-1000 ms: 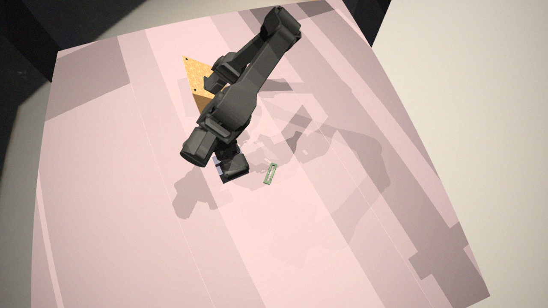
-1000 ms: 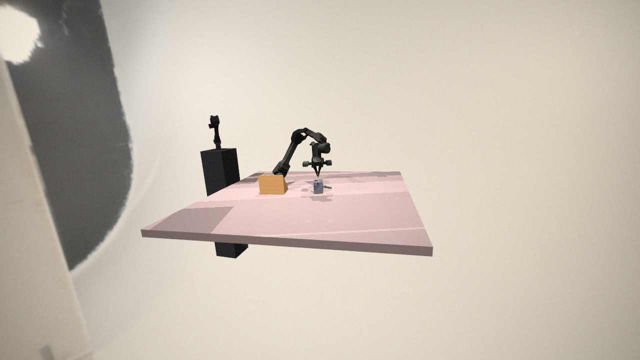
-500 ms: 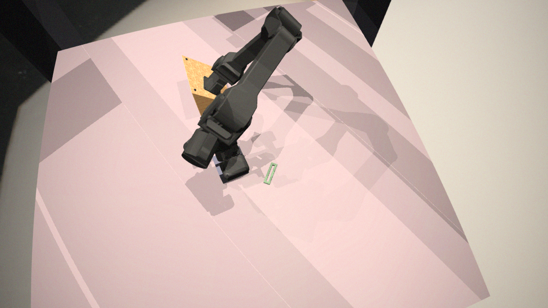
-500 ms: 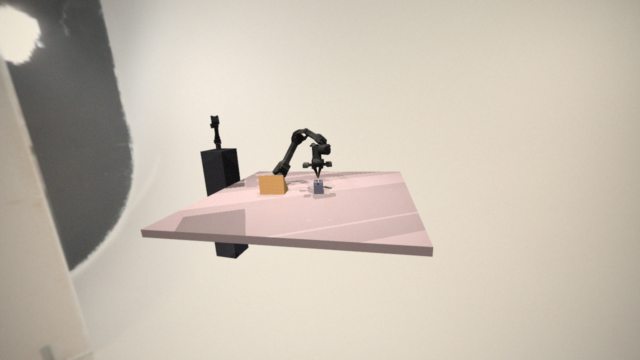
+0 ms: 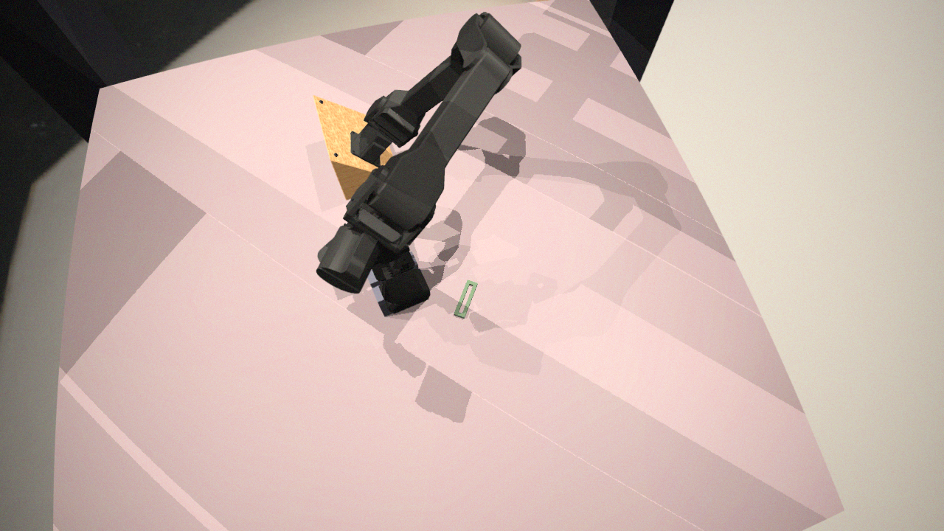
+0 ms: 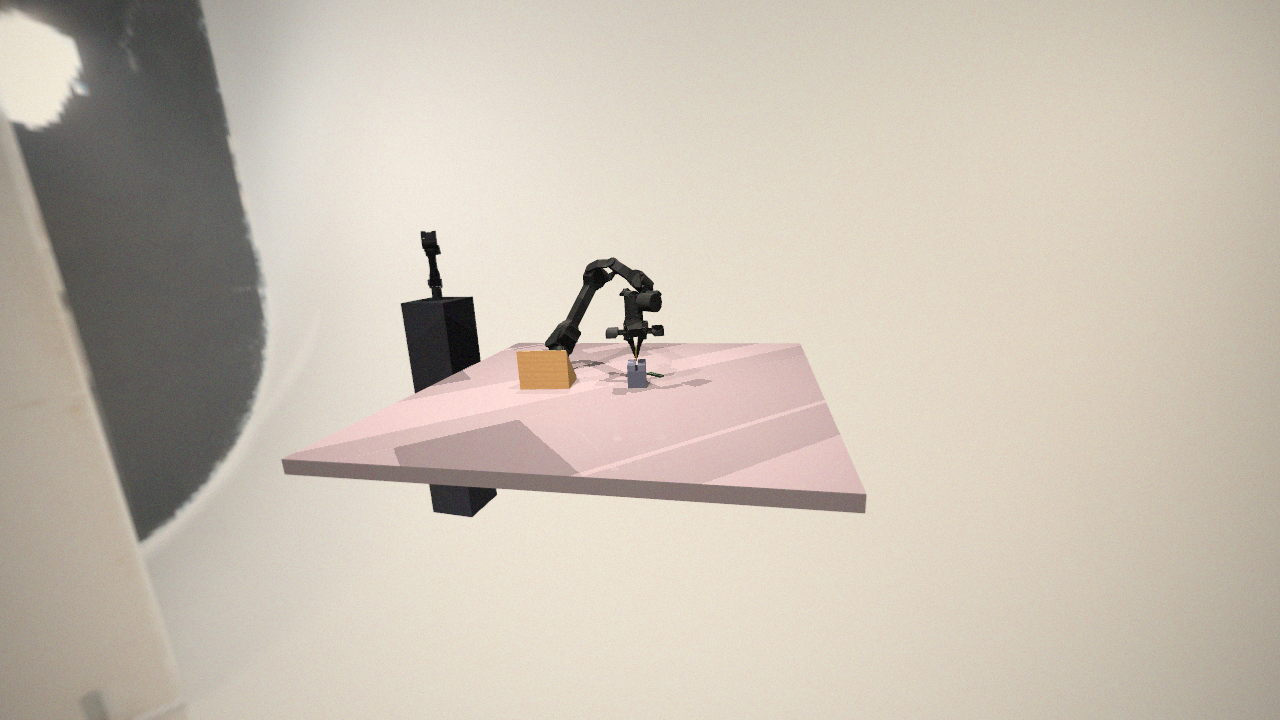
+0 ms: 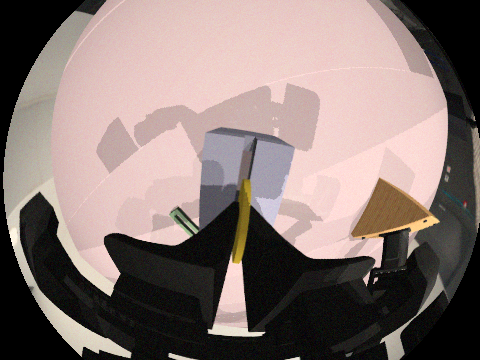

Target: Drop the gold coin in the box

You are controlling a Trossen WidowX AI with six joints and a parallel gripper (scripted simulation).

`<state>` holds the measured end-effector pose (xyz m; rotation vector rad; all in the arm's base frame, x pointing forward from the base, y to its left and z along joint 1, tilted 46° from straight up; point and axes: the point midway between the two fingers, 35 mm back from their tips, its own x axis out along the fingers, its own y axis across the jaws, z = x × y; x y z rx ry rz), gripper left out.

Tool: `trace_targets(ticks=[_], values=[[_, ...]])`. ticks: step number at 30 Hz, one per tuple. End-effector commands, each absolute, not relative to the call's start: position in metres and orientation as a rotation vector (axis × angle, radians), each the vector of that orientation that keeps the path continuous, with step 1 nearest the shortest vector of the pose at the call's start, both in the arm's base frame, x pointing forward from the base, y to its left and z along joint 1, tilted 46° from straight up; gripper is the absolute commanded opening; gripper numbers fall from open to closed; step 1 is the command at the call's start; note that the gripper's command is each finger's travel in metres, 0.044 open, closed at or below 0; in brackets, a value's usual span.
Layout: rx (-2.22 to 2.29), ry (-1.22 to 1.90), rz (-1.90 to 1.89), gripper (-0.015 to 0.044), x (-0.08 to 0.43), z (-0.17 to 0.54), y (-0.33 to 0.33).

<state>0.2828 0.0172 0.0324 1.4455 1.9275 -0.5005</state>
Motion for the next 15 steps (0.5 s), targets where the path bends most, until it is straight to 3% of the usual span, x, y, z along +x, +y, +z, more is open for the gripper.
trace_targets(ticks=[1, 5, 11, 15], values=[[1.454, 1.931, -0.502, 0.0000, 0.2812, 0.0310, 0.0195], [1.454, 1.931, -0.502, 0.0000, 0.2808, 0.0297, 0.0209], [1.446, 1.928, -0.500, 0.0157, 0.2823, 0.0306, 0.0190], [1.446, 1.928, -0.500, 0.0161, 0.2823, 0.0306, 0.0190]])
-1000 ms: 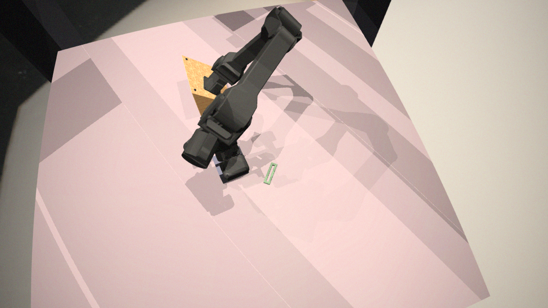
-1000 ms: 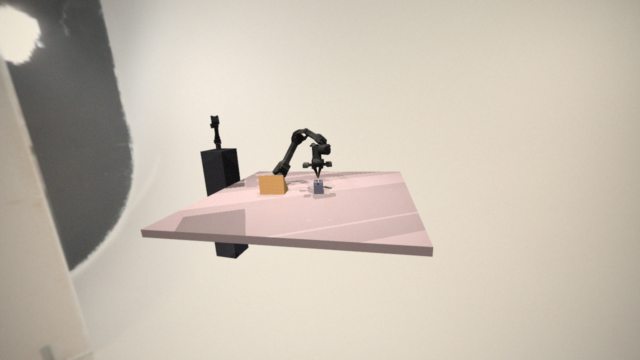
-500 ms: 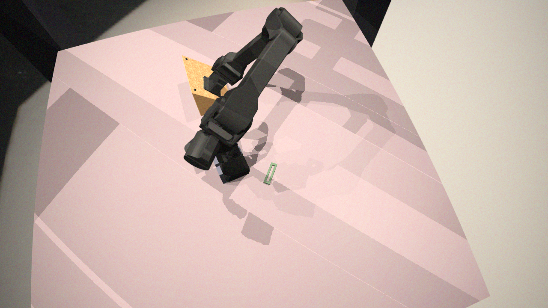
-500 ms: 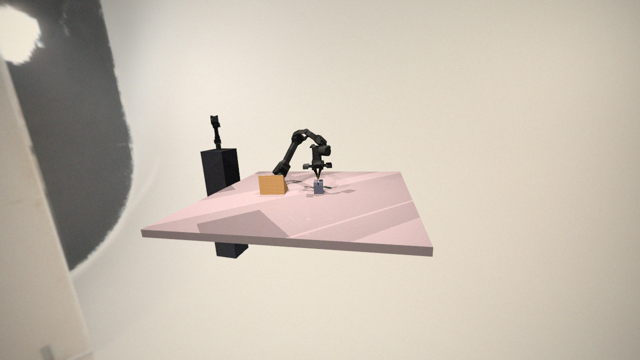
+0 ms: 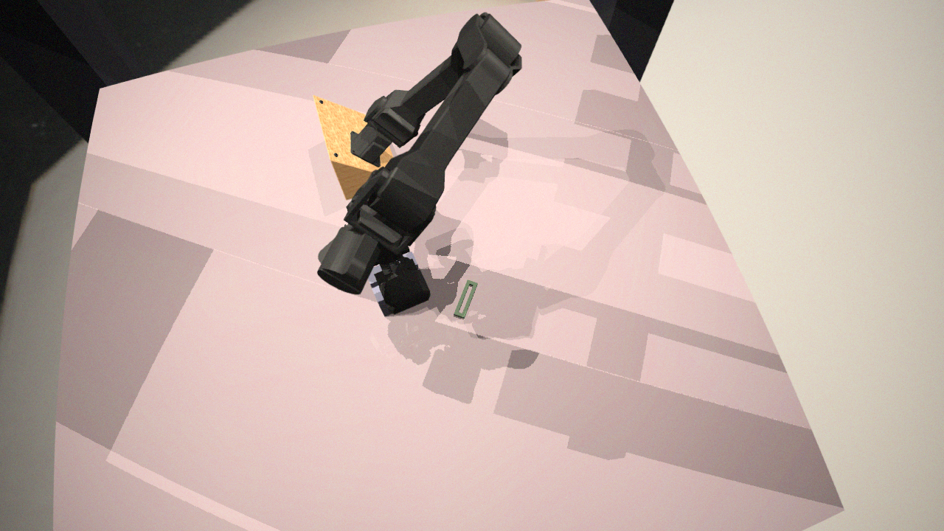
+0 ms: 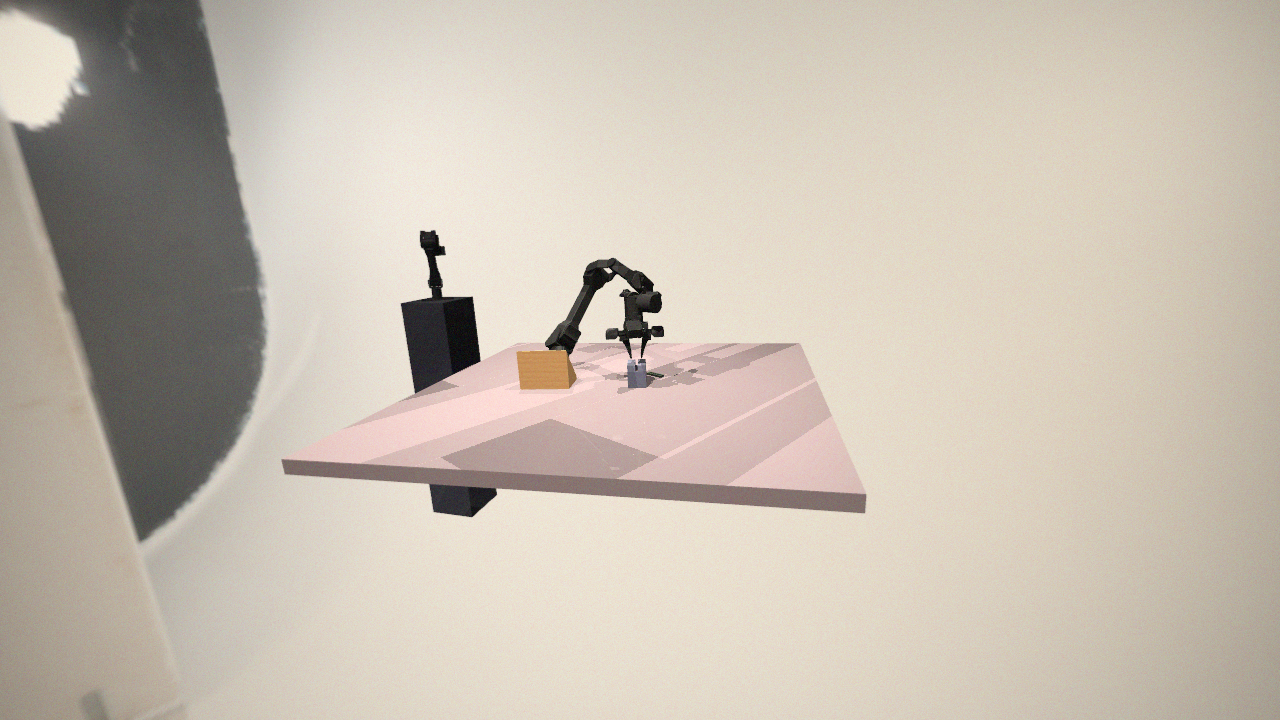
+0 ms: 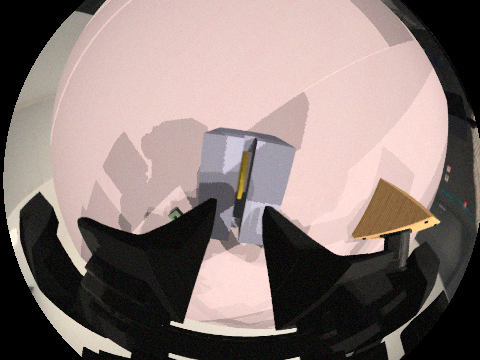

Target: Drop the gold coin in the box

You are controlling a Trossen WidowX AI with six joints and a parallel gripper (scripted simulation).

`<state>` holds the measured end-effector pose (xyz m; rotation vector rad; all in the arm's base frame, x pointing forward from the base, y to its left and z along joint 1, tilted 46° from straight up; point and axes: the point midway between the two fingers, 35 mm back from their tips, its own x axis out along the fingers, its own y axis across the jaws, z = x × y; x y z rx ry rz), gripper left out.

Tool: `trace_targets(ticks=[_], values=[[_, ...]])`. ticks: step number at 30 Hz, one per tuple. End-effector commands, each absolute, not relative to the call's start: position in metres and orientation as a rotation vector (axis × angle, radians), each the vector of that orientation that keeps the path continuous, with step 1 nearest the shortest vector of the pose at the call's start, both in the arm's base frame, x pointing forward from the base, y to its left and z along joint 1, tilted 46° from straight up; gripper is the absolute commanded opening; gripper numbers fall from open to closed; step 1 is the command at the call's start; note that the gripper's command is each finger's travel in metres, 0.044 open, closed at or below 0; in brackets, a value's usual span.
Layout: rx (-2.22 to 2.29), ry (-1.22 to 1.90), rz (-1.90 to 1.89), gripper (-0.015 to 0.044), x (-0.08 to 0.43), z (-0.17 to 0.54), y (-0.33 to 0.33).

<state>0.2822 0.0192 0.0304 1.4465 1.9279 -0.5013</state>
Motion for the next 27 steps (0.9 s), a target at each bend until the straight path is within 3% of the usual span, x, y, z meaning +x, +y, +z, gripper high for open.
trace_targets(ticks=[1, 5, 16, 27], values=[[1.446, 1.928, -0.500, 0.0161, 0.282, 0.031, 0.019], [1.446, 1.928, -0.500, 0.0161, 0.282, 0.031, 0.019], [1.450, 1.934, -0.503, 0.0440, 0.288, 0.068, -0.016], [1.452, 1.937, -0.502, 0.0440, 0.288, 0.075, -0.022]])
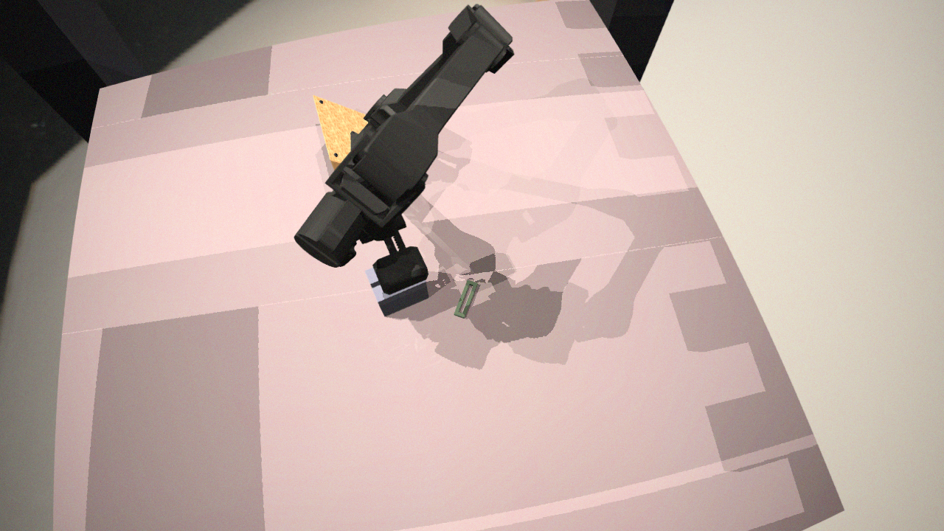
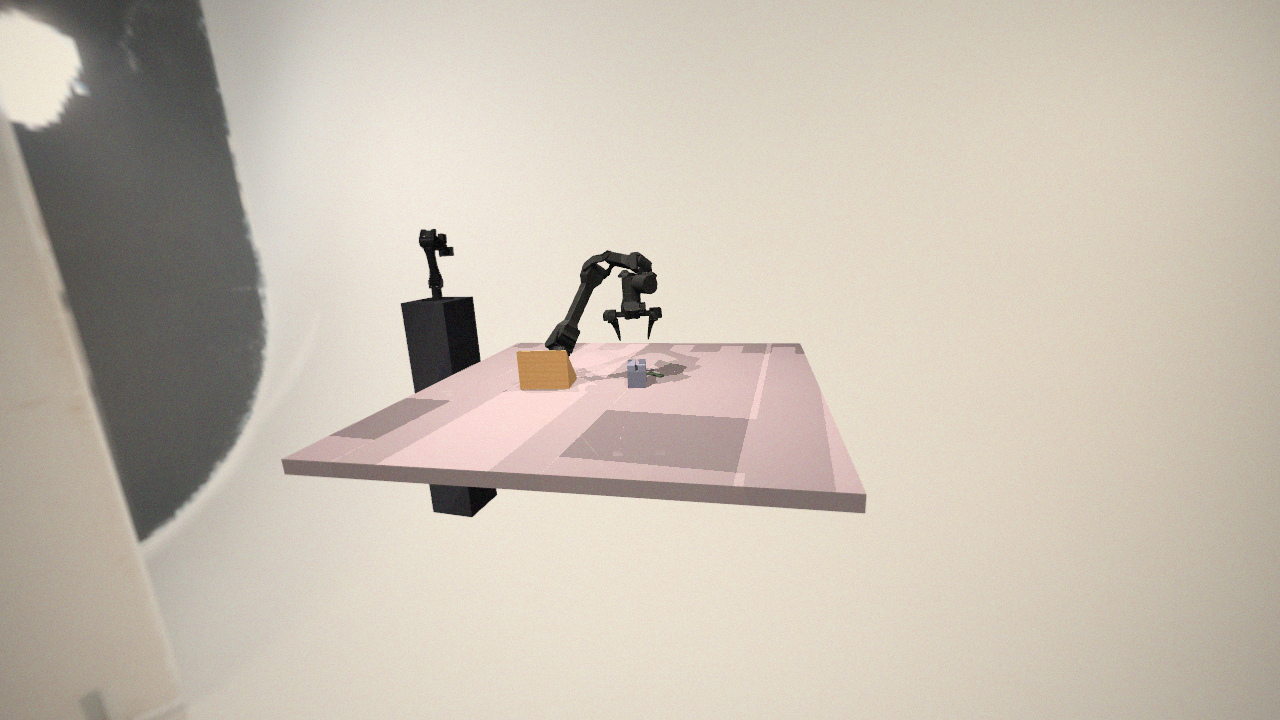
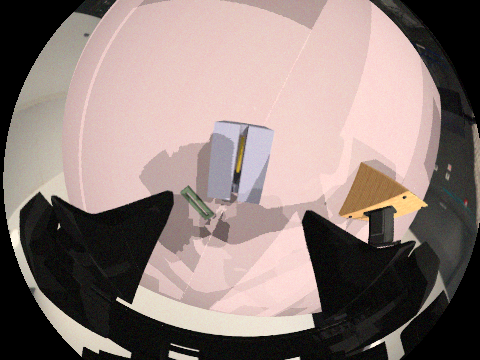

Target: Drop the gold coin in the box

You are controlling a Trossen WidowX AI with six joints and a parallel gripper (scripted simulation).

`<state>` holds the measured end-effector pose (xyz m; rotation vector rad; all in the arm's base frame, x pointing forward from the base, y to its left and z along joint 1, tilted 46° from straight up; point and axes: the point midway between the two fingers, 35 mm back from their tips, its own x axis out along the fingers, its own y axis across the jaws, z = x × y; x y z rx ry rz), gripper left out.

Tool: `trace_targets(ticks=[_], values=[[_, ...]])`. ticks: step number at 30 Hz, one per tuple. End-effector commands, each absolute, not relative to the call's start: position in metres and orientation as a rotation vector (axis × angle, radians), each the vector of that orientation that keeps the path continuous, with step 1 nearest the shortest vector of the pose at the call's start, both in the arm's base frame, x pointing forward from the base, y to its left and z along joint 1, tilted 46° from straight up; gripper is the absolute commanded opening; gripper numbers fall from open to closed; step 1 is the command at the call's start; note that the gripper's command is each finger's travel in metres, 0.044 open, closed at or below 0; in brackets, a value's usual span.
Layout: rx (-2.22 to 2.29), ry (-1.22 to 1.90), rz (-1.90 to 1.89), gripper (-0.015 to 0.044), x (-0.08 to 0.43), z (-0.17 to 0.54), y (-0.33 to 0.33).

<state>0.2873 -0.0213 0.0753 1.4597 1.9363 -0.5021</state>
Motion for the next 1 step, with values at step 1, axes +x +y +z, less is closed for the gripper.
trace_targets(ticks=[1], values=[[1.452, 1.937, -0.502, 0.0440, 0.2877, 0.0754, -0.0224]])
